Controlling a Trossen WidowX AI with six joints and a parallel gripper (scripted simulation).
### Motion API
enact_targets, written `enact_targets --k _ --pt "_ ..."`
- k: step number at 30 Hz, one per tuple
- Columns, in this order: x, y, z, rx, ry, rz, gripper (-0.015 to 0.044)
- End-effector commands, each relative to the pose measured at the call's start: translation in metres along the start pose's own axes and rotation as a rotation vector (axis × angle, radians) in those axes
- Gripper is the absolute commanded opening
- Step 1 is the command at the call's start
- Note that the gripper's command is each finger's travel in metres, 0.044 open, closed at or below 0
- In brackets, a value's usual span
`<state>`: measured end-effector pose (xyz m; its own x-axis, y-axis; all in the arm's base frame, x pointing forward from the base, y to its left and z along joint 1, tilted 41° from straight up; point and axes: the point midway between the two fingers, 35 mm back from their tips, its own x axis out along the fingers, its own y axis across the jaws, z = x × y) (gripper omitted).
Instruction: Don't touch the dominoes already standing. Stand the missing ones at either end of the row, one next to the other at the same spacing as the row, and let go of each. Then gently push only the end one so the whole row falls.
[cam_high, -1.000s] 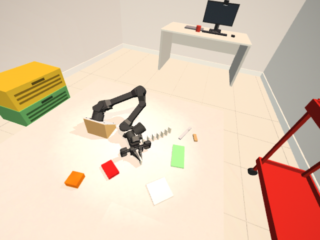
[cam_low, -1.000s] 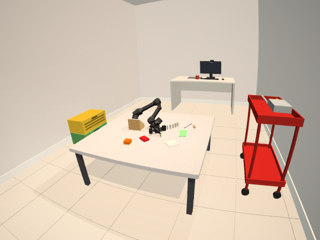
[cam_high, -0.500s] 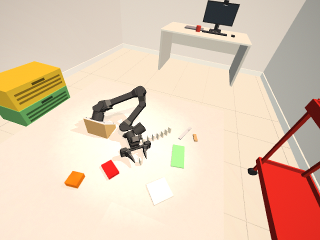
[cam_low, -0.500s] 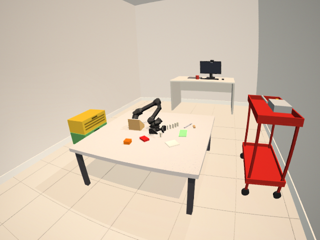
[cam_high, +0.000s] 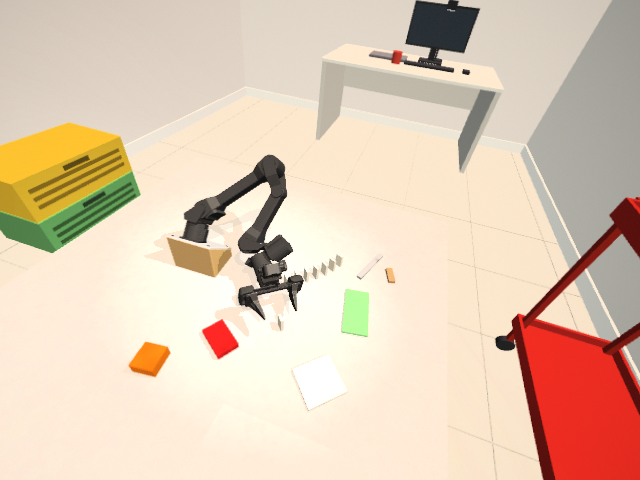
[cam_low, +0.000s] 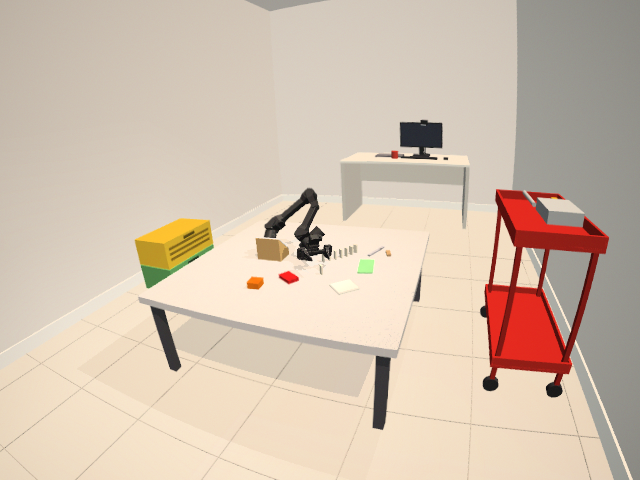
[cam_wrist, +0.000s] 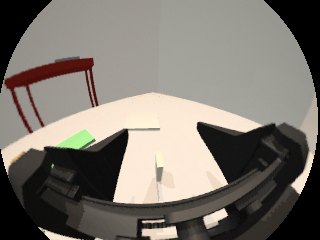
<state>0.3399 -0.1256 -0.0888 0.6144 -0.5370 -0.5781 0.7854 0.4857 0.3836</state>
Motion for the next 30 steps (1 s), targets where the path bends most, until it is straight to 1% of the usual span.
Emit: enact_targets --k 1,5,8,11,14,16,25,26,30 --pt "0.024 0.007 0.017 -0.162 0.045 -0.020 0.0440" --pt "0.057 0.009 0.035 -0.453 0.187 -0.044 0.0440" --pt "0.073 0.005 0.036 -0.667 0.352 -0.016 0.0440" --pt "0.080 0.000 0.038 -0.859 0.523 0.058 0.0440" --pt "0.079 -0.003 0.039 -1.024 0.685 0.185 0.0440" --pt "0.082 -0.002 0.046 -1.088 0.719 0.265 0.0440" --pt "0.063 -0.007 0.045 -1.232 0.922 0.596 0.0440" --pt "0.063 -0.004 0.048 -1.264 0.915 0.672 0.0440" --pt "0.047 -0.004 0.048 -1.287 0.964 0.852 0.0440"
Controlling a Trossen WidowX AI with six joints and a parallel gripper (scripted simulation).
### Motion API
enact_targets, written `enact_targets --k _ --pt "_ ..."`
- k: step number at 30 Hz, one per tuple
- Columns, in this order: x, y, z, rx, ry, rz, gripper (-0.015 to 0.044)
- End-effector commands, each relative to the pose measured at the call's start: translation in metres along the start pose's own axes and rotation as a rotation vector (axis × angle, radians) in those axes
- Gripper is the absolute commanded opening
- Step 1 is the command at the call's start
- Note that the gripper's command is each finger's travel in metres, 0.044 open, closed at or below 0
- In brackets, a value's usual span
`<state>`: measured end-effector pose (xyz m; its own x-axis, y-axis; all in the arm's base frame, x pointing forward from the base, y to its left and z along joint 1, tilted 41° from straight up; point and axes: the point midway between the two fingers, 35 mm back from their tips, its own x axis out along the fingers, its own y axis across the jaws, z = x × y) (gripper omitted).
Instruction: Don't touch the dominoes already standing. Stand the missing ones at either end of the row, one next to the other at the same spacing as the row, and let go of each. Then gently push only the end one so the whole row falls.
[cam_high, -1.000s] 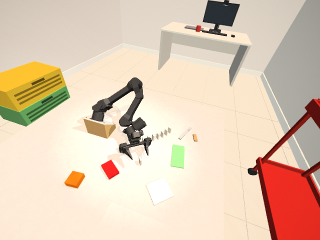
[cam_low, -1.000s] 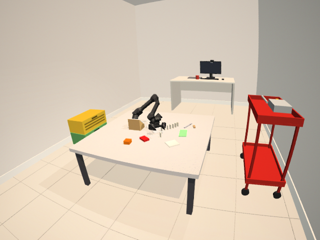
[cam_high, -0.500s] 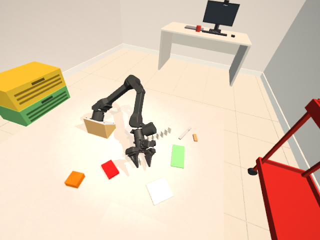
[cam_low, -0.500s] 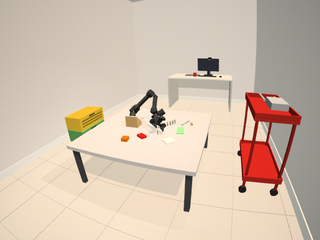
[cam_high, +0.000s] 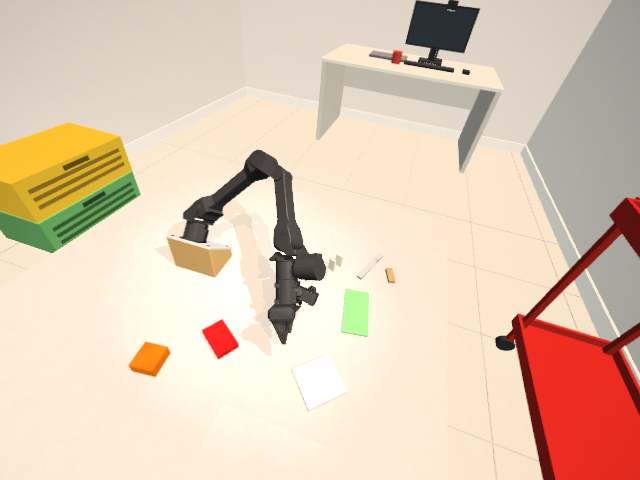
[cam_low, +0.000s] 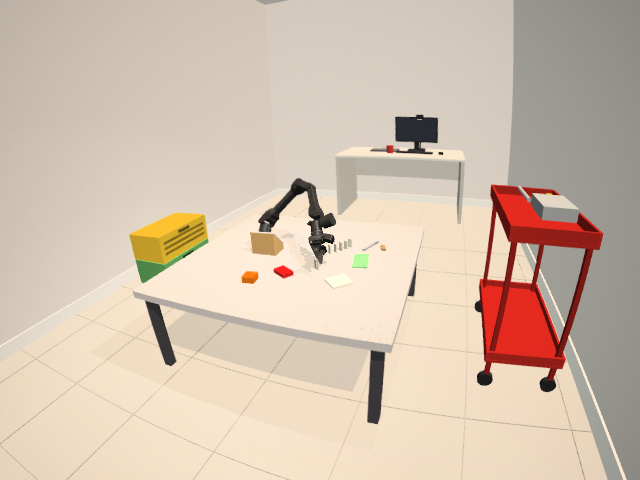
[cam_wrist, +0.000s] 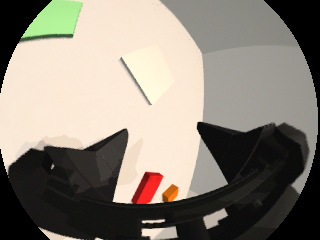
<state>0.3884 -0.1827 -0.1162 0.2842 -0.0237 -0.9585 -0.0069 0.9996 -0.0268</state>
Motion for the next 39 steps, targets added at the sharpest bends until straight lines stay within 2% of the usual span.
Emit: enact_targets --k 1,8,26,34,39 --pt "-0.040 -0.002 -0.010 -0.445 -0.007 0.521 0.0440" --pt "-0.067 0.013 -0.018 -0.519 -0.060 0.740 0.0440" --pt "-0.067 0.014 -0.018 -0.519 -0.060 0.742 0.0440" --pt "-0.023 0.053 -0.025 -0.519 -0.062 0.744 0.0440" --pt "-0.019 0.057 -0.026 -0.519 -0.062 0.744 0.0440"
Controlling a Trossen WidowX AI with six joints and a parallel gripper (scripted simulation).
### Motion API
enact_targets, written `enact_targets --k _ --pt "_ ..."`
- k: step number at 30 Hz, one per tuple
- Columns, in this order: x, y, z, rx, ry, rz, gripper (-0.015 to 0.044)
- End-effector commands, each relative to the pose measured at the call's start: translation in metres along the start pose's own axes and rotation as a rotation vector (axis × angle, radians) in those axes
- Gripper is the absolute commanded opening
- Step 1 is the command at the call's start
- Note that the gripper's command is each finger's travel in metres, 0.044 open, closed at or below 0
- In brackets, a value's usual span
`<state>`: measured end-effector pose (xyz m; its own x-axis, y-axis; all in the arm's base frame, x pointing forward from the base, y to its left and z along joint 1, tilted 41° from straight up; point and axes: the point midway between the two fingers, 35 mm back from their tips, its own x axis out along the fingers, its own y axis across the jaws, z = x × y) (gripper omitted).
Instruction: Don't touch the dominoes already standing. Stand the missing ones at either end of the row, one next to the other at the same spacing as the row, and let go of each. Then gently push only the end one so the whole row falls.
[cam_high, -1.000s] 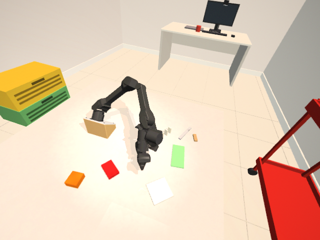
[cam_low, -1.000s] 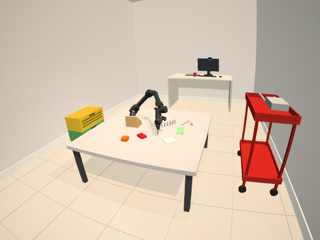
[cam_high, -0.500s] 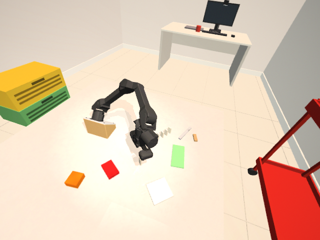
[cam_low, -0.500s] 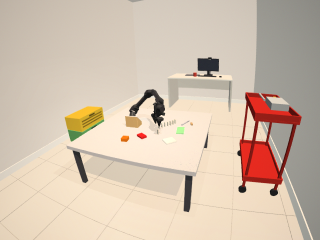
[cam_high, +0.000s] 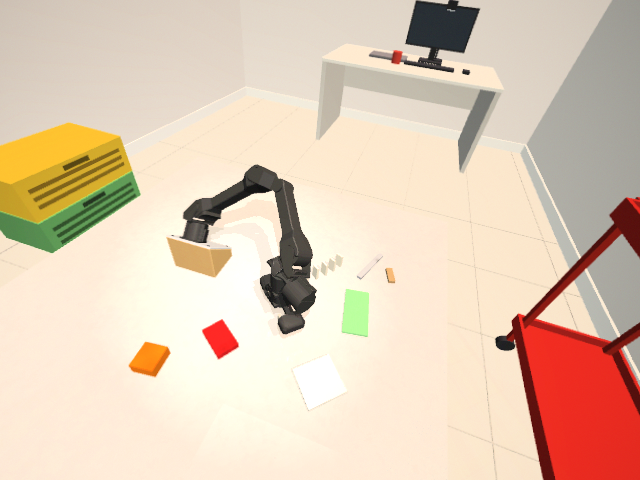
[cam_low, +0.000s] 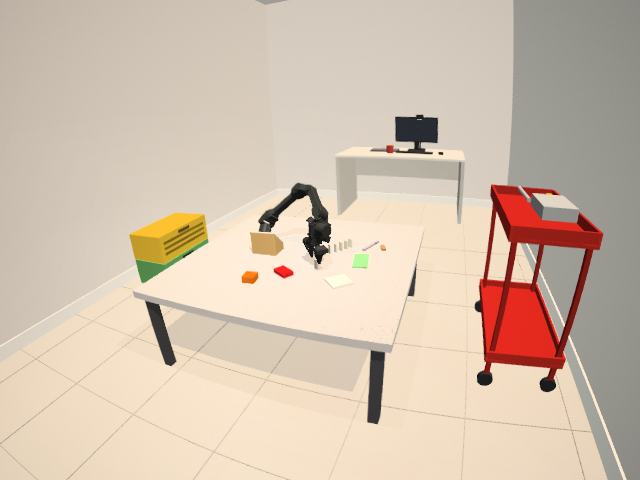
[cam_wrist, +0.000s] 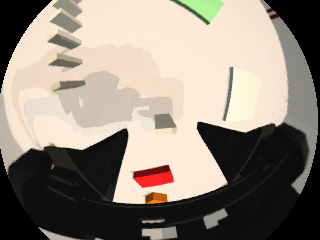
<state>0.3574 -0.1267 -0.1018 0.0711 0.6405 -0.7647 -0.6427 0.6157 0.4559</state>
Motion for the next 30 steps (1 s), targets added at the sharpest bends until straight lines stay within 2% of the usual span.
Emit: enact_targets --k 1,13,25,26,30 --pt "0.005 -0.002 -0.001 0.008 -0.012 -0.007 0.0440" --pt "0.019 -0.001 -0.001 0.008 -0.012 -0.006 0.0440" --pt "0.019 -0.001 -0.001 0.008 -0.012 -0.006 0.0125" --pt "0.019 -0.001 -0.001 0.008 -0.012 -0.006 0.0107" --pt "0.019 -0.001 -0.001 0.008 -0.012 -0.006 0.0107"
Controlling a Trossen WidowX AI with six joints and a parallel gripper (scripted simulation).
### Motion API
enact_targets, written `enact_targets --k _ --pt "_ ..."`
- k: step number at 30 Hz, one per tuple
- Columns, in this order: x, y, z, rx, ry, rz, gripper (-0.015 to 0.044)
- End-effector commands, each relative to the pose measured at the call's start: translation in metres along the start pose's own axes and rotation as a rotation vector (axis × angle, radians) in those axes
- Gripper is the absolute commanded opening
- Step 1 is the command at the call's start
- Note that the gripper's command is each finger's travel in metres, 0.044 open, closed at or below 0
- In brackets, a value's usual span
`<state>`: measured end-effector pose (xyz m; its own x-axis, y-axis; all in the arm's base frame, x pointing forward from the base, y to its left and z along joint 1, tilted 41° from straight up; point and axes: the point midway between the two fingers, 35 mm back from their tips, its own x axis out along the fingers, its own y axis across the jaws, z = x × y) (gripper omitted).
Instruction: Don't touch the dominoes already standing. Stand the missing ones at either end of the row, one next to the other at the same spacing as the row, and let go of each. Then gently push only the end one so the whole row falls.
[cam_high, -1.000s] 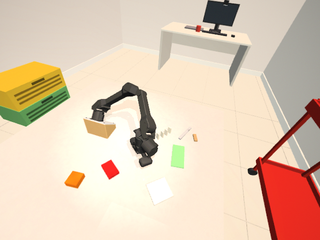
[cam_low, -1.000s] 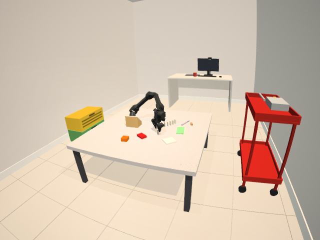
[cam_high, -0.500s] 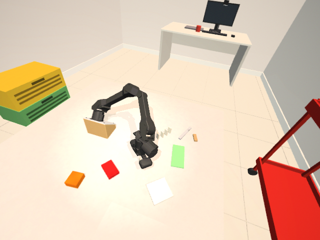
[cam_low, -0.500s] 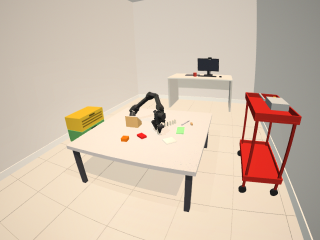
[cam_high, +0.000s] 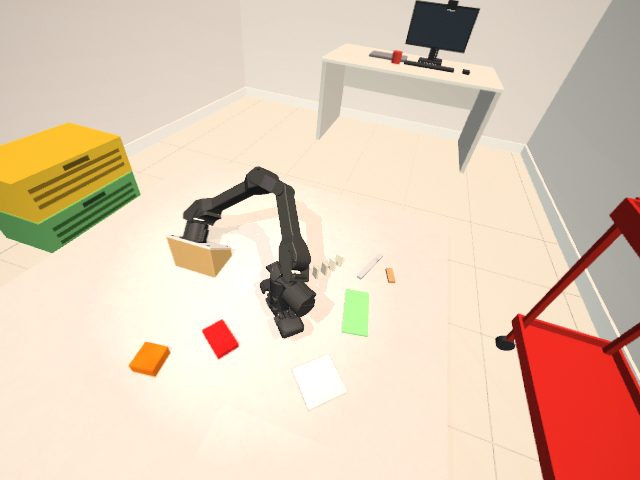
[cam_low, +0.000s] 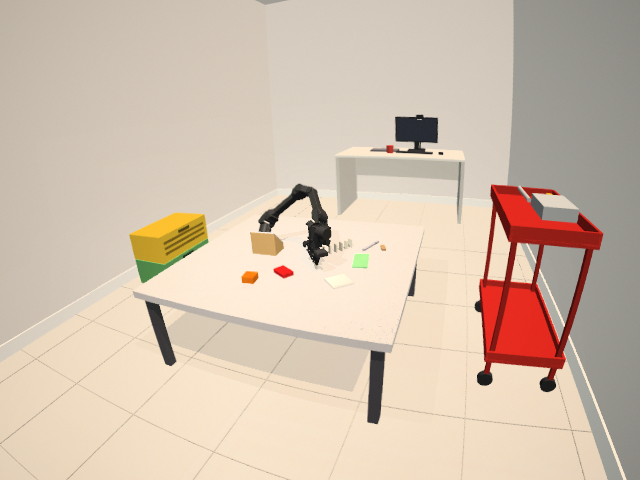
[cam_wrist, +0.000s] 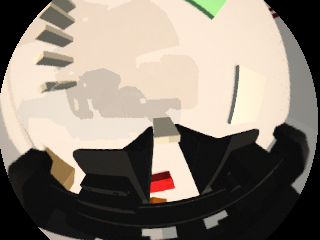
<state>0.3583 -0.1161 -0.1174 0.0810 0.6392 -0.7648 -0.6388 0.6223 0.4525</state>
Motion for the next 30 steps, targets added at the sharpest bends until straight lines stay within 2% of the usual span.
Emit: enact_targets --k 1,6,8,19,26,30 --pt "0.001 0.000 0.000 0.003 -0.005 0.001 0.0107" --pt "-0.002 -0.001 0.000 0.007 -0.004 -0.007 0.0107" --pt "-0.022 -0.009 -0.003 0.026 0.002 -0.047 0.0107" --pt "-0.132 -0.001 -0.001 0.002 0.005 -0.004 0.0107" --pt "-0.135 0.001 0.000 0.001 0.004 -0.002 0.0107" --pt "-0.139 0.034 0.016 0.004 0.003 -0.001 0.0107"
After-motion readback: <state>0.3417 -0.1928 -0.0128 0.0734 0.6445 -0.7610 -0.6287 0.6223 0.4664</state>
